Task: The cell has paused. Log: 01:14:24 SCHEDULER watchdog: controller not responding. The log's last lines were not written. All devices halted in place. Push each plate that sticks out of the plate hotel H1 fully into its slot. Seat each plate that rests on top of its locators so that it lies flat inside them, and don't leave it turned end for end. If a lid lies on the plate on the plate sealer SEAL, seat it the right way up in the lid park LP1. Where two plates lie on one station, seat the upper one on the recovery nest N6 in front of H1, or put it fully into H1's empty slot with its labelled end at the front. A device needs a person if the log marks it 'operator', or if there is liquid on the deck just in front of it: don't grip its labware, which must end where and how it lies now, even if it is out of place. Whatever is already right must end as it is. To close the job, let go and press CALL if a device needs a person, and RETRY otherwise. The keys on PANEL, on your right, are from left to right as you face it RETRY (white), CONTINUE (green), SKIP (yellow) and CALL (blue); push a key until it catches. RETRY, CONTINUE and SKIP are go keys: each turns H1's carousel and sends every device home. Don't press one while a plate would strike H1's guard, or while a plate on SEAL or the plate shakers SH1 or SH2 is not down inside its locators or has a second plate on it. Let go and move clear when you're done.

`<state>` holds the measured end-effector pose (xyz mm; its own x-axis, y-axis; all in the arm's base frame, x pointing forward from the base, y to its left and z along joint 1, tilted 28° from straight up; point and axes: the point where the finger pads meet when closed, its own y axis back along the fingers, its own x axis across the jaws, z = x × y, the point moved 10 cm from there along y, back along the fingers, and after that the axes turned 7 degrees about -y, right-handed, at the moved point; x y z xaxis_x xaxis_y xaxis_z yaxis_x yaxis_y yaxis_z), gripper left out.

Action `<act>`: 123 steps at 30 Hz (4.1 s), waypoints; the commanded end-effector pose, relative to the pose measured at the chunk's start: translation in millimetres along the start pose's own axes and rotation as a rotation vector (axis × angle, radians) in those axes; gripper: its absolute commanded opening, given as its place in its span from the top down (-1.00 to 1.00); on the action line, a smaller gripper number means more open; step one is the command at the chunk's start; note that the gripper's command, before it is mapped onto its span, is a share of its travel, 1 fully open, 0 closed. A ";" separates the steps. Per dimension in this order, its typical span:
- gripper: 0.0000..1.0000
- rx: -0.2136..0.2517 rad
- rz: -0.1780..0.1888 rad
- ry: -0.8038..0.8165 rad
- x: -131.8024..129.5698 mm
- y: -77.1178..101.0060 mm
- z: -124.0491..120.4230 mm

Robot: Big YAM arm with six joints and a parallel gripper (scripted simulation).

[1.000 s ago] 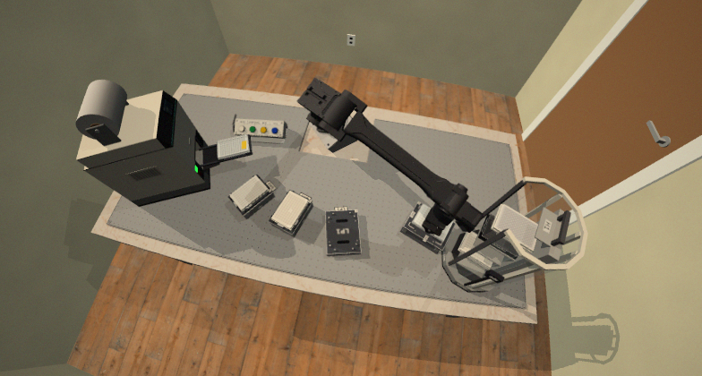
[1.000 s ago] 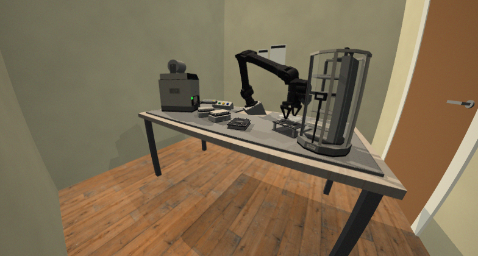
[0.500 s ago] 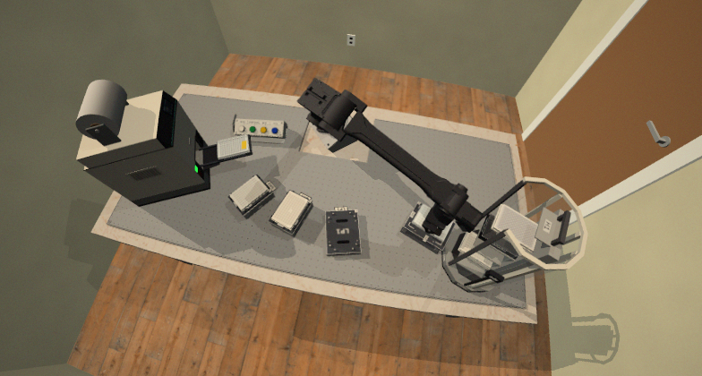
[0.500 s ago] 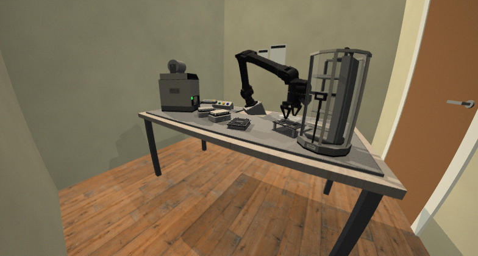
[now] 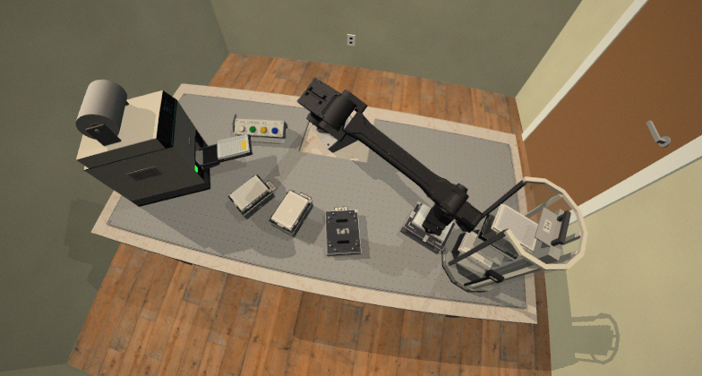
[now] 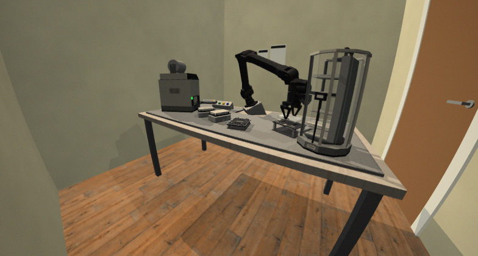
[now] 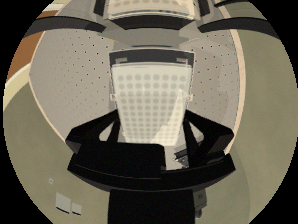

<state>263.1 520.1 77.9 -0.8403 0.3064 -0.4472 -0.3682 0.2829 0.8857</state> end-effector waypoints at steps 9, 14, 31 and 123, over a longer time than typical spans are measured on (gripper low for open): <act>-0.64 0.018 -0.001 -0.009 -6.3 -18.8 0.5; -0.64 0.018 -0.001 -0.009 -6.3 -18.8 0.5; -0.64 0.018 -0.001 -0.009 -6.4 -18.8 0.4; -0.64 0.018 -0.001 -0.009 -6.0 -32.0 -0.7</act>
<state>267.7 517.0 68.1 -0.8395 0.3079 -0.4476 -0.3701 0.2791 0.8861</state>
